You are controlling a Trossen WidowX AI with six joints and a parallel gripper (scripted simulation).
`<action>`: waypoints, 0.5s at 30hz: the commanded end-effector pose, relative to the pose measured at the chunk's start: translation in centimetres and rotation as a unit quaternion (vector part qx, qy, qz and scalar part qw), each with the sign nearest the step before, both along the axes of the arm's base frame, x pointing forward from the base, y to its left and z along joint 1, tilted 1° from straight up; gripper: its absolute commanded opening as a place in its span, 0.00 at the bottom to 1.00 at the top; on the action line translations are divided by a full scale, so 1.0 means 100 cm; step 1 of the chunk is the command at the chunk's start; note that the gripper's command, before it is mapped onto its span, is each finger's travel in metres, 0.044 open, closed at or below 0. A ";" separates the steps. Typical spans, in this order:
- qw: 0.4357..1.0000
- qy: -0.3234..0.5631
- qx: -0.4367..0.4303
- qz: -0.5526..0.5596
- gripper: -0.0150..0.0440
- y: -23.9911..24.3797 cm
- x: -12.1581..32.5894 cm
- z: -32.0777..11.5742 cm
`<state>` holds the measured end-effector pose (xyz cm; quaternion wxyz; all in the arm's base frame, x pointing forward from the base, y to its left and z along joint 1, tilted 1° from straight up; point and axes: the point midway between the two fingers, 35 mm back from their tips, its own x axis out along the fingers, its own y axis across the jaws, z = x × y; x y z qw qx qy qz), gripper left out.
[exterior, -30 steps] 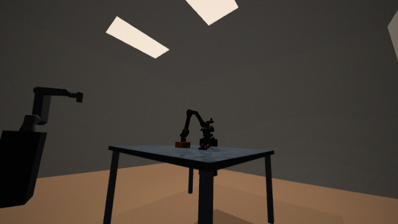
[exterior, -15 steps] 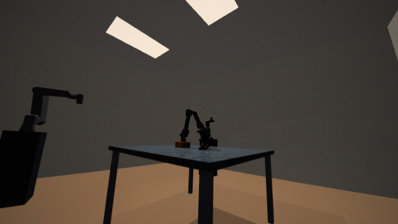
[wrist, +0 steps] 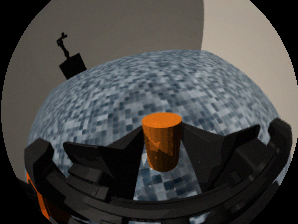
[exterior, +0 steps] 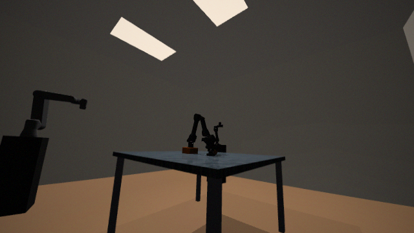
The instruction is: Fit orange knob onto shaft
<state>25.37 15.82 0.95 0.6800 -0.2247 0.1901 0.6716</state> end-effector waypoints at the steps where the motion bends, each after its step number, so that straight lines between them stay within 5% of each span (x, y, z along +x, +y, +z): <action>1: 0.999 0.002 0.033 0.002 0.56 -0.004 -0.002 -0.002; 15: 0.998 0.001 0.062 0.003 0.56 -0.014 -0.002 -0.002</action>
